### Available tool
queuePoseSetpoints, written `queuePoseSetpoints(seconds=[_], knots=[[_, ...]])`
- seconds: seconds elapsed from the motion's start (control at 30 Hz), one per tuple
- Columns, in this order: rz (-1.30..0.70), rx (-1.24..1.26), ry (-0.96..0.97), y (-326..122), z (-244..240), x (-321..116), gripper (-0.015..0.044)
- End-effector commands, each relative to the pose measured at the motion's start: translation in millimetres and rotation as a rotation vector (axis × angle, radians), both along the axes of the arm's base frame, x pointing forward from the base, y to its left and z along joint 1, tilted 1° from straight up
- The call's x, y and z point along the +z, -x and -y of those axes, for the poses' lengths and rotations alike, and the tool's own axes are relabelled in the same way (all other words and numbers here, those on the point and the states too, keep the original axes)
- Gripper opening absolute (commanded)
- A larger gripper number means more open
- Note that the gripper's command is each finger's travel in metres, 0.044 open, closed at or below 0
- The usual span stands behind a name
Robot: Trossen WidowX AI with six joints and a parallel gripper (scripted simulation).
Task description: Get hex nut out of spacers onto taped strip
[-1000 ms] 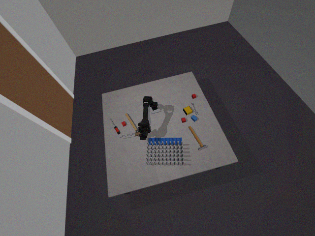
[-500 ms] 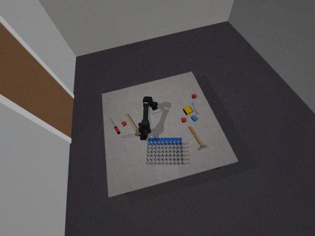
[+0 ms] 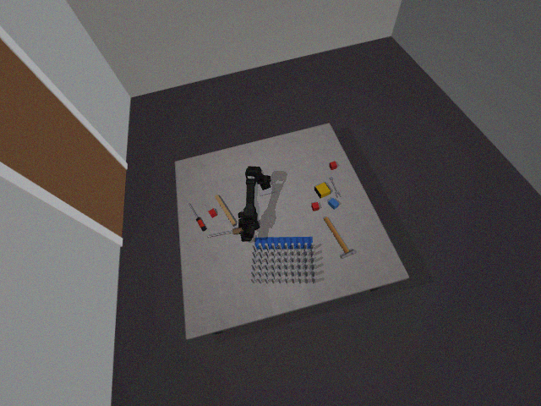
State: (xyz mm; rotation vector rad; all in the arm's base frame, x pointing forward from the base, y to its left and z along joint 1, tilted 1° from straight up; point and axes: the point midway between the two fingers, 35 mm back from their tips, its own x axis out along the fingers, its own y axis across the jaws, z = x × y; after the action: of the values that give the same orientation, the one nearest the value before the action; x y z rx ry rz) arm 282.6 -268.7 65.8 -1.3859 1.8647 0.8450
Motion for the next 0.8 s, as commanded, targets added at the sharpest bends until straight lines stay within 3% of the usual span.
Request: queuePoseSetpoints(seconds=[0.0,0.67,0.77], knots=[[-0.005,0.003,0.005,1,1,-3,0.0],[-0.005,0.003,0.005,4,-1,-18,0.0],[0.0,0.0,0.0,3,-2,-16,0.0079]])
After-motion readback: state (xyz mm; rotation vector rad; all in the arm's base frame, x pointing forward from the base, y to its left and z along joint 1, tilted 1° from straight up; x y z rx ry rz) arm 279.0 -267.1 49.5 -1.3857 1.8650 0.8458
